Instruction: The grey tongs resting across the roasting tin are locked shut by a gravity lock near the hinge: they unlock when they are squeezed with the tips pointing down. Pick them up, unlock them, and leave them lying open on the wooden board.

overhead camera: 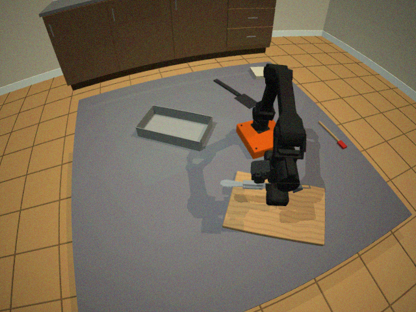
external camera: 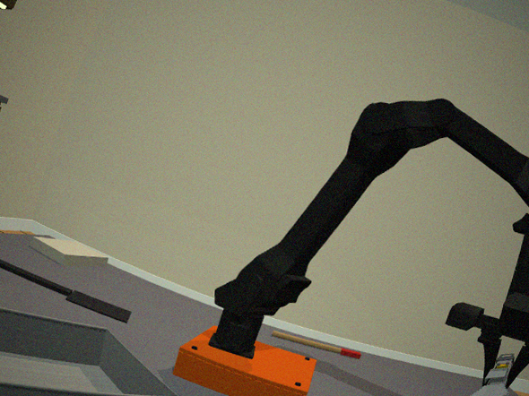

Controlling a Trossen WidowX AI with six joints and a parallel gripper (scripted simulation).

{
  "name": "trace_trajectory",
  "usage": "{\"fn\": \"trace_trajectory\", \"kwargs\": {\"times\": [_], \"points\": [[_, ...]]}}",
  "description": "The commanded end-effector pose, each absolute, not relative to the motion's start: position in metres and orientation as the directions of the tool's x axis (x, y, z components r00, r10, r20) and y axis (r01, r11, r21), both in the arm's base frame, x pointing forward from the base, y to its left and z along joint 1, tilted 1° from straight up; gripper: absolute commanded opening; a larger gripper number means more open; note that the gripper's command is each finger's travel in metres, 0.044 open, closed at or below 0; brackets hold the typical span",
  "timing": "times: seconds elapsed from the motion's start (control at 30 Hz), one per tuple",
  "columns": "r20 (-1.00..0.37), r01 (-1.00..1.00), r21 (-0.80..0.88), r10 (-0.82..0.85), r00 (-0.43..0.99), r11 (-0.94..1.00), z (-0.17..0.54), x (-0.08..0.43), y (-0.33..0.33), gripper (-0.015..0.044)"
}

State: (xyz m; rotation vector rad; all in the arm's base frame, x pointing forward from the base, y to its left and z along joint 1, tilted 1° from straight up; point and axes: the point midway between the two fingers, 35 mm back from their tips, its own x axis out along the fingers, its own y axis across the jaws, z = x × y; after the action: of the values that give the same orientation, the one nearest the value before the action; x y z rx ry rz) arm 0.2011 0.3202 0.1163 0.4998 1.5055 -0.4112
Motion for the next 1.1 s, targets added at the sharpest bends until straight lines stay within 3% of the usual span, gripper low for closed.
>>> {"fn": "trace_trajectory", "kwargs": {"times": [0.0, 0.2, 0.6, 1.07], "points": [[-0.998, 0.608, 0.06, 0.049, 0.035, 0.791, 0.118, 0.18, 0.335, -0.015], [-0.998, 0.679, 0.059, 0.05, 0.033, 0.732, 0.118, 0.151, 0.35, -0.015], [-0.998, 0.681, 0.053, 0.056, 0.017, 0.73, 0.118, 0.15, 0.35, -0.015], [-0.903, 0.664, -0.024, 0.269, -0.334, 0.748, 0.13, 0.154, 0.339, -0.015]]}}
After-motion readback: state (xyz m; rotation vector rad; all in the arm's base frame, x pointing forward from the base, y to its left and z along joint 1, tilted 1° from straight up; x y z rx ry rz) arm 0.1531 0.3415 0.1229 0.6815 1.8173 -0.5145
